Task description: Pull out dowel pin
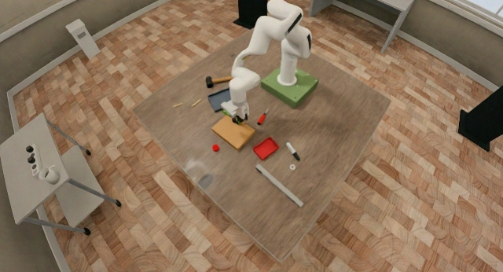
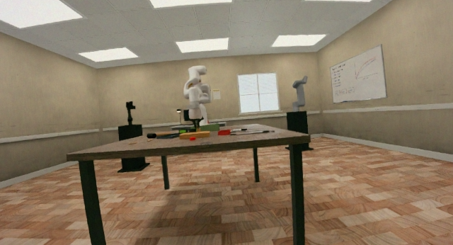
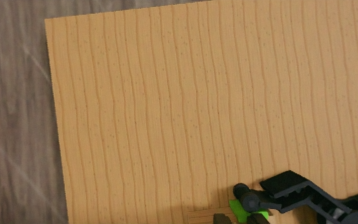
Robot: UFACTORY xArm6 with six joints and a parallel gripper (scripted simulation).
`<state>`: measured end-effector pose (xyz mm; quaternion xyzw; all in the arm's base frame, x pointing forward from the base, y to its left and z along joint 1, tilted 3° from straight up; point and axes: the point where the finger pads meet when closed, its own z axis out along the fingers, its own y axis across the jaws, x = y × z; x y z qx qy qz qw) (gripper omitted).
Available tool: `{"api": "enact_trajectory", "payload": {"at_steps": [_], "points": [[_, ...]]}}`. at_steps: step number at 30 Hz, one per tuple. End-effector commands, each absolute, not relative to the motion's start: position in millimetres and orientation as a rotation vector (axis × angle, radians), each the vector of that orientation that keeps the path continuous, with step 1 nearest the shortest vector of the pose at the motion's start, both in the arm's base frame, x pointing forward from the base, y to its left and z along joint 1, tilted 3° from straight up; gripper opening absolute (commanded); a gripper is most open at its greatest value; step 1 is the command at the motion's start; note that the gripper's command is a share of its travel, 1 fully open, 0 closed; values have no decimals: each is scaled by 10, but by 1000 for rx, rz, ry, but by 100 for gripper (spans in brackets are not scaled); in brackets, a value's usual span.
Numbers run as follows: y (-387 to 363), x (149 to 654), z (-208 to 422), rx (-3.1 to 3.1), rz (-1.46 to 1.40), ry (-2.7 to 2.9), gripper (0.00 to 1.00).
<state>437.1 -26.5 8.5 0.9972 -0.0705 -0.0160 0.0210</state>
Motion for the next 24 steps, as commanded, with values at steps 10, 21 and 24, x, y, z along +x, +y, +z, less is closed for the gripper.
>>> {"api": "enact_trajectory", "payload": {"at_steps": [10, 21, 24], "points": [[-265, 4396, 107, 3066, -34, -434, 0], [-265, 4396, 108, 3023, -29, -666, 0], [-265, 4396, 109, 3007, -27, -731, 0]]}}
